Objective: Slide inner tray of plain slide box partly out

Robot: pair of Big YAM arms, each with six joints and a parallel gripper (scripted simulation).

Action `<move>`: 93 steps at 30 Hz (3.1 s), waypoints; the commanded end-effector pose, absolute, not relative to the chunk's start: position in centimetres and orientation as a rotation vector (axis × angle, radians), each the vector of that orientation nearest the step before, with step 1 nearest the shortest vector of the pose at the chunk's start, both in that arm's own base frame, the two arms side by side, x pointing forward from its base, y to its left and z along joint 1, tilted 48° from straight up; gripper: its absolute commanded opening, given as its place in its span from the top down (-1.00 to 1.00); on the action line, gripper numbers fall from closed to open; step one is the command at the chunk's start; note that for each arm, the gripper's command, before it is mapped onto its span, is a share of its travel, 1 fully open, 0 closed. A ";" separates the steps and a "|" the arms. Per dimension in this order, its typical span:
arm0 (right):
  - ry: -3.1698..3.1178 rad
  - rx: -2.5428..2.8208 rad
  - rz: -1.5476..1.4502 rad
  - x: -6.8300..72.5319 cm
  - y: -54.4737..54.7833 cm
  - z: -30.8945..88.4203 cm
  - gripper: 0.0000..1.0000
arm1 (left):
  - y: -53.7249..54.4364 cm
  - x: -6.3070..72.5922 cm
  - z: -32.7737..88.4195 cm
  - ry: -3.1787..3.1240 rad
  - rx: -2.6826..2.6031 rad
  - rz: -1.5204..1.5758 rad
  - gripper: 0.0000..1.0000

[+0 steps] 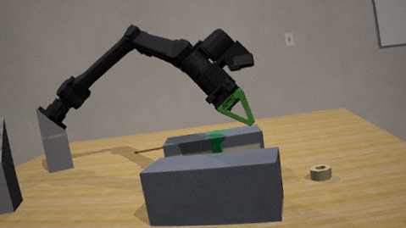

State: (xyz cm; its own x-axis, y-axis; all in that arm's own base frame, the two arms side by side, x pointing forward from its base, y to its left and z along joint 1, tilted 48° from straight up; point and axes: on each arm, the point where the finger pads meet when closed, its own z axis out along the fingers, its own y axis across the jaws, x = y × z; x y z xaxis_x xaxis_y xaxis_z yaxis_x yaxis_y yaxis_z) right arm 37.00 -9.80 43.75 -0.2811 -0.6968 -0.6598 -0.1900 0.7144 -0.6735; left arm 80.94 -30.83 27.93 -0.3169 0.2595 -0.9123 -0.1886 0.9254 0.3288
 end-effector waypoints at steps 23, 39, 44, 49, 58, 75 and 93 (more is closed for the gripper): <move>1.676 -0.256 -0.678 36.8 -17.9 52.9 1.00 | -40.1 81.2 21.1 2.010 0.638 0.719 1.00; 1.673 -0.266 -0.685 35.5 -17.2 52.3 1.00 | -41.3 80.8 21.6 1.998 0.643 0.701 1.00; 1.672 -0.266 -0.684 35.4 -17.0 52.1 1.00 | -41.2 80.6 23.7 1.982 0.629 0.691 1.00; 1.684 -0.264 -0.678 35.6 -17.2 51.5 1.00 | -41.2 80.3 26.0 1.962 0.611 0.680 1.00; 1.718 -0.297 -0.654 38.7 -17.6 48.7 1.00 | -41.3 80.6 23.5 1.981 0.629 0.692 1.00; 1.653 -0.370 -0.648 48.0 -15.4 40.5 1.00 | -41.3 80.6 23.5 1.981 0.629 0.692 1.00; 1.584 -0.455 -0.618 54.1 -6.5 25.9 1.00 | -41.3 80.6 23.5 1.981 0.629 0.692 1.00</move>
